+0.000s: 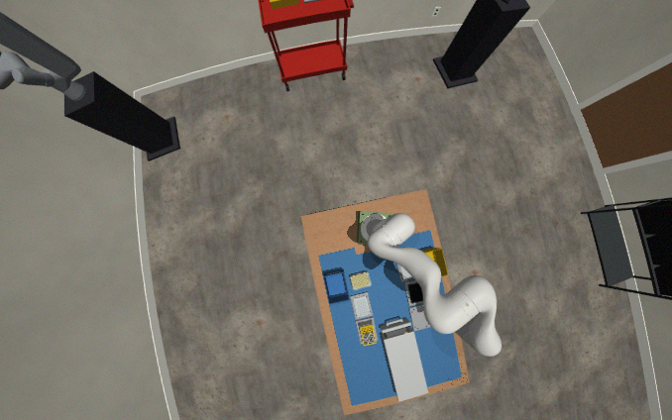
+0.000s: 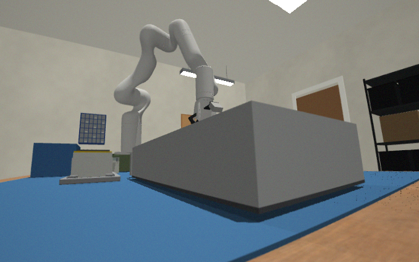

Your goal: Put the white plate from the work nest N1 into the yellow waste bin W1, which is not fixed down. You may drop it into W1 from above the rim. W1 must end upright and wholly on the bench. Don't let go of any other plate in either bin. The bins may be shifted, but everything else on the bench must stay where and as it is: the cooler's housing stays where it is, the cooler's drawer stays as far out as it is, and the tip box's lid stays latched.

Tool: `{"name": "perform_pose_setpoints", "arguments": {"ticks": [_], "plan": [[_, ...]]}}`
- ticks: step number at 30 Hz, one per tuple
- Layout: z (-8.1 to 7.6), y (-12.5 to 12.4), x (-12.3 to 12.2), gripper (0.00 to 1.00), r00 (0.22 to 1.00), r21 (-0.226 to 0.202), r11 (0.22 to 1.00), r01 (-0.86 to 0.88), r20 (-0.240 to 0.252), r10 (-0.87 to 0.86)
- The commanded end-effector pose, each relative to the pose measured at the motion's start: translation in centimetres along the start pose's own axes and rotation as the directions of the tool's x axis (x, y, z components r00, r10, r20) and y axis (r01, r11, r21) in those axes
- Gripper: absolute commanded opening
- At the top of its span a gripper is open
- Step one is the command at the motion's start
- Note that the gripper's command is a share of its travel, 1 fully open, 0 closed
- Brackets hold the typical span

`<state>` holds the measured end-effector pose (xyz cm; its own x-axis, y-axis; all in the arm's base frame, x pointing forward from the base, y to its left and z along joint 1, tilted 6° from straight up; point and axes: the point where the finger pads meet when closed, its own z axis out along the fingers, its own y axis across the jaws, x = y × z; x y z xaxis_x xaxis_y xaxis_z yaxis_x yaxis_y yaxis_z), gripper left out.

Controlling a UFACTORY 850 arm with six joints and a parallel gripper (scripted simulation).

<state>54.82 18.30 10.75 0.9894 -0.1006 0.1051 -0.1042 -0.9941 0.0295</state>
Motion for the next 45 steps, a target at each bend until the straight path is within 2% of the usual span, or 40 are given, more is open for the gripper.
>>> {"name": "perform_pose_setpoints", "arguments": {"ticks": [1,45], "plan": [[-0.1,-0.5,-0.9,0.00,1.000,0.000,1.000,0.000,-0.003,0.000],[-0.1,-4.2,-10.4,0.00,1.000,0.001,1.000,0.000,-0.002,0.000]]}}
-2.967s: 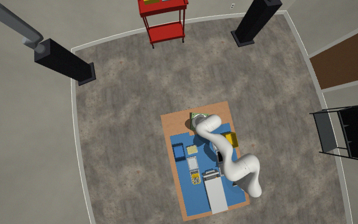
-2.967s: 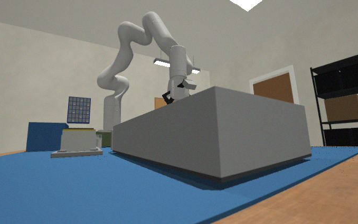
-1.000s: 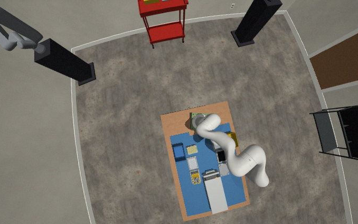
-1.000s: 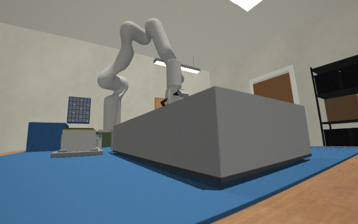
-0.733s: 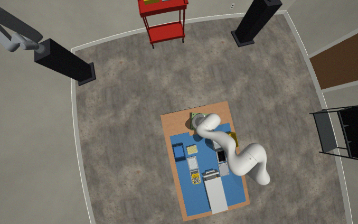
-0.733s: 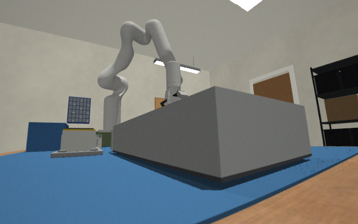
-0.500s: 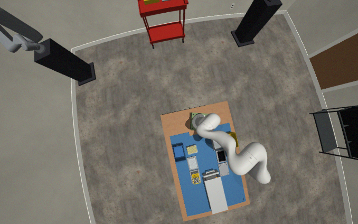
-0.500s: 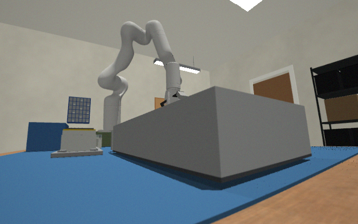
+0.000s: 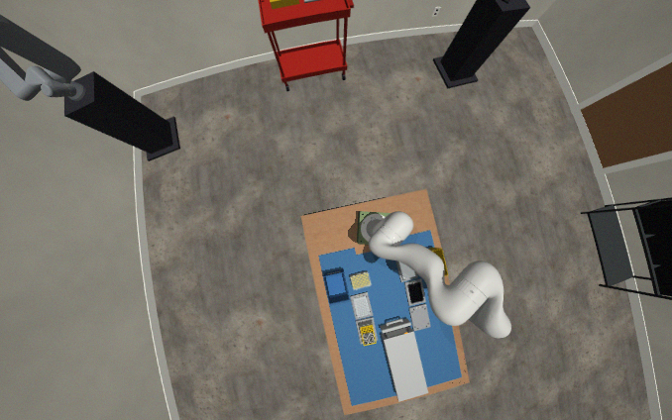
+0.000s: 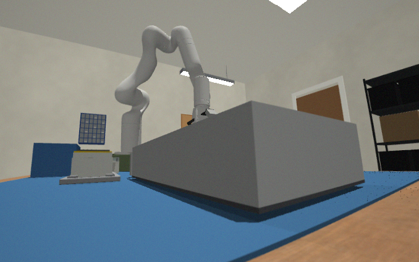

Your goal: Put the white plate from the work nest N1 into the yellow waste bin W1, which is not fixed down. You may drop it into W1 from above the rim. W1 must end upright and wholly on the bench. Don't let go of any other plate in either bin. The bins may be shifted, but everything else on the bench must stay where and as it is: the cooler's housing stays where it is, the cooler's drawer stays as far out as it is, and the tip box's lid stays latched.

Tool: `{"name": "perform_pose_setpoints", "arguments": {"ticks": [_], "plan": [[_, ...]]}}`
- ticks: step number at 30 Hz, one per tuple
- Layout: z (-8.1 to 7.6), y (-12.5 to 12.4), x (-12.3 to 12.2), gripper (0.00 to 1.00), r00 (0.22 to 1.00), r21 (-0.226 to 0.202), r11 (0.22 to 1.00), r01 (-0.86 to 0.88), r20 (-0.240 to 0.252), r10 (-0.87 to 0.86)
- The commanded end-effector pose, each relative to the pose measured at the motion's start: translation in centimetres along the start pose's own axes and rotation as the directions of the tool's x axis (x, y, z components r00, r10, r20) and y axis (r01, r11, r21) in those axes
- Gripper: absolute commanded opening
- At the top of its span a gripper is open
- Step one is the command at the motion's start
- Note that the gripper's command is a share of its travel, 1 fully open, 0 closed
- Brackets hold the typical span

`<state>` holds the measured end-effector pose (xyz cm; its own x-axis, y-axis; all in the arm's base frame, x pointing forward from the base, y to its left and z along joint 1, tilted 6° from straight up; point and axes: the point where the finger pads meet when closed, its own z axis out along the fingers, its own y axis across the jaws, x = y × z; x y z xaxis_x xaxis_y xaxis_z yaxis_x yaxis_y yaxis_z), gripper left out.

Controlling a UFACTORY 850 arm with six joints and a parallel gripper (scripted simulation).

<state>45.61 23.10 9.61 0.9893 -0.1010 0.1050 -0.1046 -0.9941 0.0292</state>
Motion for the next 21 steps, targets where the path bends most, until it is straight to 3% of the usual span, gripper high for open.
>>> {"name": "perform_pose_setpoints", "arguments": {"ticks": [1,21], "plan": [[-0.1,-0.4,-0.9,0.00,1.000,0.000,1.000,0.000,-0.002,0.000],[-0.1,-2.2,-5.4,0.00,1.000,0.000,1.000,0.000,-0.002,0.000]]}}
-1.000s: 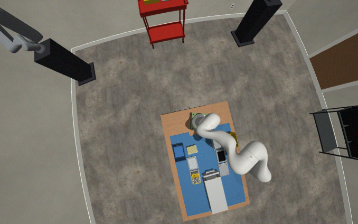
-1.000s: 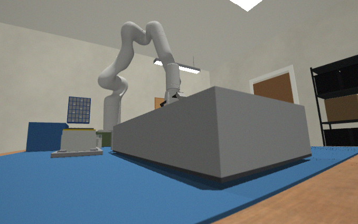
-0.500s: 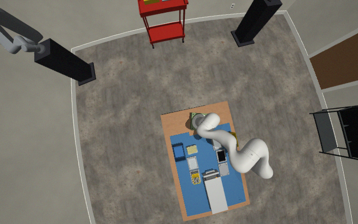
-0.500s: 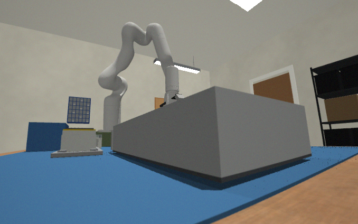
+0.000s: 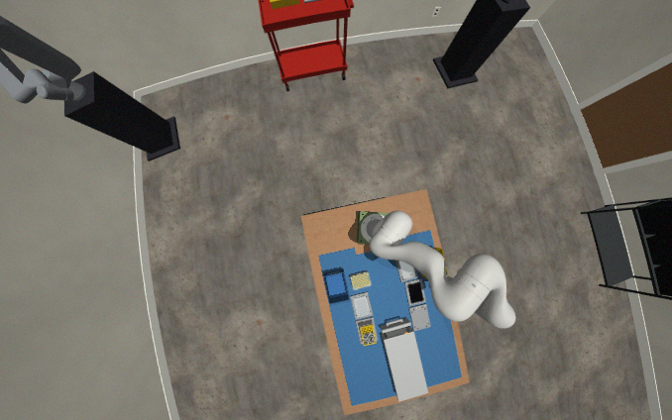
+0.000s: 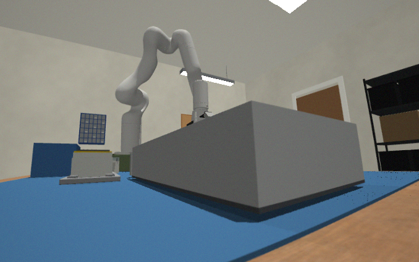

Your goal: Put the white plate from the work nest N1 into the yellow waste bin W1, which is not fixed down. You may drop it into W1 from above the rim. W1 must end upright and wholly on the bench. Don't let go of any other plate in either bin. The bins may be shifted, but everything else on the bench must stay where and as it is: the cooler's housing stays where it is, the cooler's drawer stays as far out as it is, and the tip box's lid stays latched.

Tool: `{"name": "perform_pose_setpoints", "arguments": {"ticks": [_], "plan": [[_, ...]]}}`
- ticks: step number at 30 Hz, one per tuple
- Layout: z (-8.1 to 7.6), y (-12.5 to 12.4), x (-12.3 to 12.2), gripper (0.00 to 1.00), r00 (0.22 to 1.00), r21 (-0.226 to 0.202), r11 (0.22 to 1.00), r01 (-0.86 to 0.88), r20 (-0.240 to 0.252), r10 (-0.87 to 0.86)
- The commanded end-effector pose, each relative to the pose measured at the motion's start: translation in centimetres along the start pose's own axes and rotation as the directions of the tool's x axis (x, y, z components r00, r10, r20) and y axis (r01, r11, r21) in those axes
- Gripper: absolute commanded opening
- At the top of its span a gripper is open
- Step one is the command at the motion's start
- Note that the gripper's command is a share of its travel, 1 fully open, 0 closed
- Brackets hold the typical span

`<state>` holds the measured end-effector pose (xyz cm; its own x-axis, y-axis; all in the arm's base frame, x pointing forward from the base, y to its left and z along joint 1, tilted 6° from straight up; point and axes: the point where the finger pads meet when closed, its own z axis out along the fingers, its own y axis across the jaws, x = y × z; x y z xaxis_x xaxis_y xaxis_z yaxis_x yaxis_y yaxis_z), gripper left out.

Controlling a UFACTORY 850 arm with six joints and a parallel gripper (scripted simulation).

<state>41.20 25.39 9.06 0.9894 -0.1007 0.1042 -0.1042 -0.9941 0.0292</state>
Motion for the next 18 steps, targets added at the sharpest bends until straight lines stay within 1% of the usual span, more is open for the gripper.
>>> {"name": "perform_pose_setpoints", "arguments": {"ticks": [1,7,9,18], "plan": [[-0.1,-0.5,-1.0,0.00,1.000,0.000,1.000,0.000,-0.003,0.000],[-0.1,-1.1,-2.5,0.00,1.000,0.000,1.000,0.000,-0.003,0.000],[-0.1,-1.1,-2.5,0.00,1.000,0.000,1.000,0.000,-0.003,0.000],[0.0,-1.9,-4.7,0.00,1.000,0.000,1.000,0.000,-0.003,0.000]]}}
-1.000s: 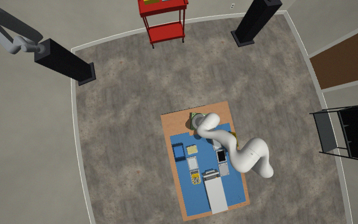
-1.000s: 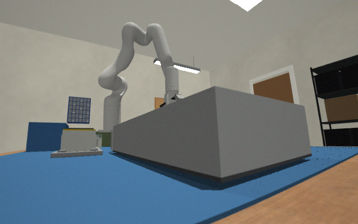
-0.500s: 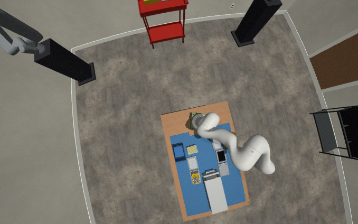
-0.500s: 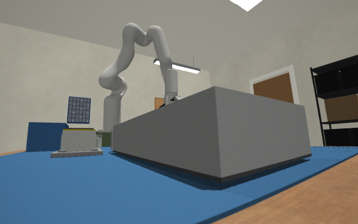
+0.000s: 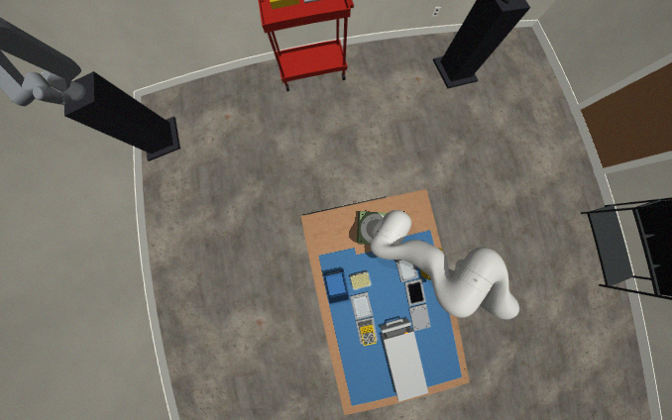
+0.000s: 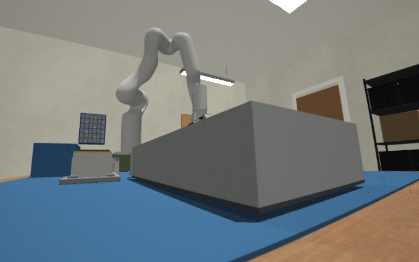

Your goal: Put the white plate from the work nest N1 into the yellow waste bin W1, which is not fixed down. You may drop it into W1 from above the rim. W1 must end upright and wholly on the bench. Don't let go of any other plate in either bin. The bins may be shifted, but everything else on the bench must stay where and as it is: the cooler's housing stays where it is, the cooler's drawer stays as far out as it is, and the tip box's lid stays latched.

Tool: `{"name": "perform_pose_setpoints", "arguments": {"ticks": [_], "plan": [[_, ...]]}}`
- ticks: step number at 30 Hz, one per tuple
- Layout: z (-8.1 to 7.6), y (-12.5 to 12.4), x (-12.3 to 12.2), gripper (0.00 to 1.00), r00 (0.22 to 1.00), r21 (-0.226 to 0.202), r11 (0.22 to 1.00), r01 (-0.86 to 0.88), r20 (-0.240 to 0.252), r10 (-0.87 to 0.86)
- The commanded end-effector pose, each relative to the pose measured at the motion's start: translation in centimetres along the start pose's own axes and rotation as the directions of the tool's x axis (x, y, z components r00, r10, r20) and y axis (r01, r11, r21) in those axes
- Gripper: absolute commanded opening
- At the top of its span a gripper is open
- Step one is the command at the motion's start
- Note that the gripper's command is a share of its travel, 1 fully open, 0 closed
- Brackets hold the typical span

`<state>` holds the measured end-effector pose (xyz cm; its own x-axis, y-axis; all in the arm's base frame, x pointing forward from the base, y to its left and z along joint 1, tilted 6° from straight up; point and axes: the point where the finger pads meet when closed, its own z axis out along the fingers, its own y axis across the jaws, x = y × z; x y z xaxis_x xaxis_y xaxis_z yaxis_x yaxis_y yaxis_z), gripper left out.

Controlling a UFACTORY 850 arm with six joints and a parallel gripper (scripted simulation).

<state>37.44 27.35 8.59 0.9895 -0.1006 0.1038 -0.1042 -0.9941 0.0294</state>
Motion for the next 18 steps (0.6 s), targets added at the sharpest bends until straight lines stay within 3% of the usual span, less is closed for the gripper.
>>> {"name": "perform_pose_setpoints", "arguments": {"ticks": [1,18], "plan": [[-0.1,-0.5,-1.0,0.00,1.000,0.001,1.000,0.000,-0.003,0.000],[0.0,-1.9,-4.5,0.00,1.000,0.001,1.000,0.000,-0.003,0.000]]}}
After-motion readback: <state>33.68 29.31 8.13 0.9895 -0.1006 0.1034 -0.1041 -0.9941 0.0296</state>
